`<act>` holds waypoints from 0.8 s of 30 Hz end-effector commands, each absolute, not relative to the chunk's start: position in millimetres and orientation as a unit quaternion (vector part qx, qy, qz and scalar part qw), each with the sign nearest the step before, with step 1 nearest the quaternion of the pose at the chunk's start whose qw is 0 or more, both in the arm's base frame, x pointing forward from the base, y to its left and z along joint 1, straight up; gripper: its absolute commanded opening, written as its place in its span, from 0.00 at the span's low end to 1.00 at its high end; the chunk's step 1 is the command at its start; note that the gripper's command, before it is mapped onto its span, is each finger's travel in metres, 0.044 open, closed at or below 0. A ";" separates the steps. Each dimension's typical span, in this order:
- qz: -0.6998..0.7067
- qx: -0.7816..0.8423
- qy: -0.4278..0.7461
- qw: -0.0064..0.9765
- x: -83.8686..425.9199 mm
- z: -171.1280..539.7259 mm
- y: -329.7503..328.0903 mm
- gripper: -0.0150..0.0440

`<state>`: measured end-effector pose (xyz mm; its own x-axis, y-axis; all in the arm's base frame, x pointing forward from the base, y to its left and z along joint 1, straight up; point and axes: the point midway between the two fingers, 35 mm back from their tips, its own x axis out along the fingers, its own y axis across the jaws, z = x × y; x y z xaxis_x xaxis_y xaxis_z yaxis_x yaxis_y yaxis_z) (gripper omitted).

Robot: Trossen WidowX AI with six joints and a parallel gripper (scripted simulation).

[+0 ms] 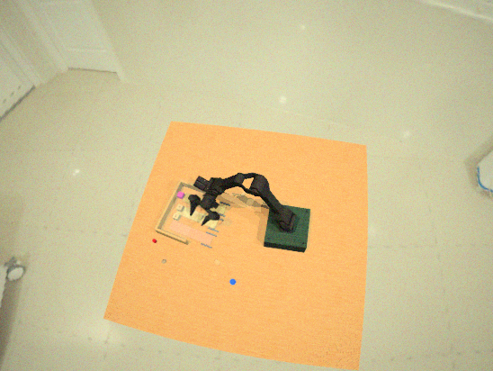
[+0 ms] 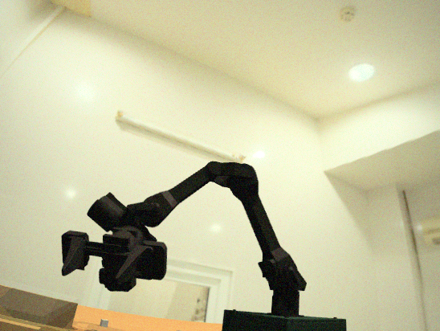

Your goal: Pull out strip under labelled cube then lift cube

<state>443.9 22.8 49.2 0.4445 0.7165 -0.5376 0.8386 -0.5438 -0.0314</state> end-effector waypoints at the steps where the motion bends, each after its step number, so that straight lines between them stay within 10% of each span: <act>1: -0.250 0.840 0.463 0.131 443.2 50.1 23.0 0.93; 14: -0.055 0.499 0.401 0.766 382.5 108.4 19.3 0.93; 24: -0.013 0.054 0.301 0.952 327.2 135.3 -1.8 0.93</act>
<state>381.9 18.5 108.9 0.6775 0.2974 -0.6727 0.4556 0.5484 0.7013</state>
